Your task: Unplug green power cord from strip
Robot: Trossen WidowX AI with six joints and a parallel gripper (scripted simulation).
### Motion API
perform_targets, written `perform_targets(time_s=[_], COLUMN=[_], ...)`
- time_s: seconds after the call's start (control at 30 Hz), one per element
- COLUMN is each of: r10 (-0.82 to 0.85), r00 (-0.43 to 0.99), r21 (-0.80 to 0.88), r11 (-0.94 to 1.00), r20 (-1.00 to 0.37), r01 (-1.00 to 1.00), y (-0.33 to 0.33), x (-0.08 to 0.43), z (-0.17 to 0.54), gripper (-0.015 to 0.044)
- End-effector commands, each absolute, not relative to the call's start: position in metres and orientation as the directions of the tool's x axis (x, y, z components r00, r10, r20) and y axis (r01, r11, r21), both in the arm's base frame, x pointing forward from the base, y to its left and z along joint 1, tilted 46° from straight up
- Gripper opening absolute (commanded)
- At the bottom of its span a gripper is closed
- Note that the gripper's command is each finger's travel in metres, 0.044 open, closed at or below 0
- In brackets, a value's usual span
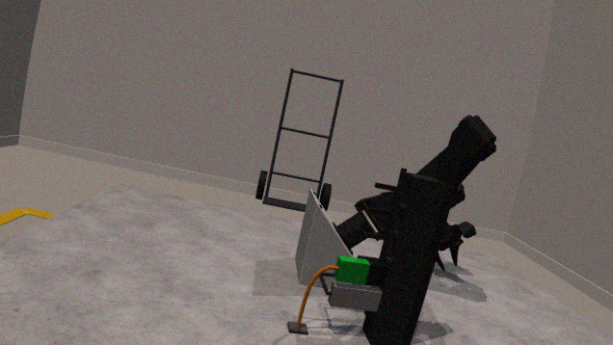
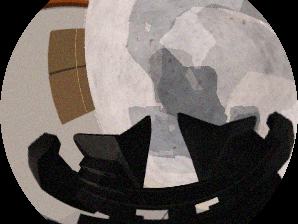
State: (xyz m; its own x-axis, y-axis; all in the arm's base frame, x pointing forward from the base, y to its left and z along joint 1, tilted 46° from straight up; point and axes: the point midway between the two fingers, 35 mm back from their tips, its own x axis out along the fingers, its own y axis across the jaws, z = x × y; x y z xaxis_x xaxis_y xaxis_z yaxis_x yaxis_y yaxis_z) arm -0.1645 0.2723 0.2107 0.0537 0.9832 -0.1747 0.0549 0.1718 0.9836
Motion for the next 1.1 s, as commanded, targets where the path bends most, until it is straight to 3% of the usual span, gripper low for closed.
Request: perform_targets(time_s=[0.0,0.67,1.07], r10=[0.984,0.955,0.855], r00=[0.081,0.282,0.497], r21=[0.987,0.96,0.873], r11=[0.157,0.16,0.35], r20=[-0.158,-0.091,-0.149], r01=[0.024,-0.229,-0.34], y=[0.295,0.359,0.356], x=[-0.148,-0.01,0.108], z=[0.236,0.316,0.31], gripper=[0.016,0.016,0.016])
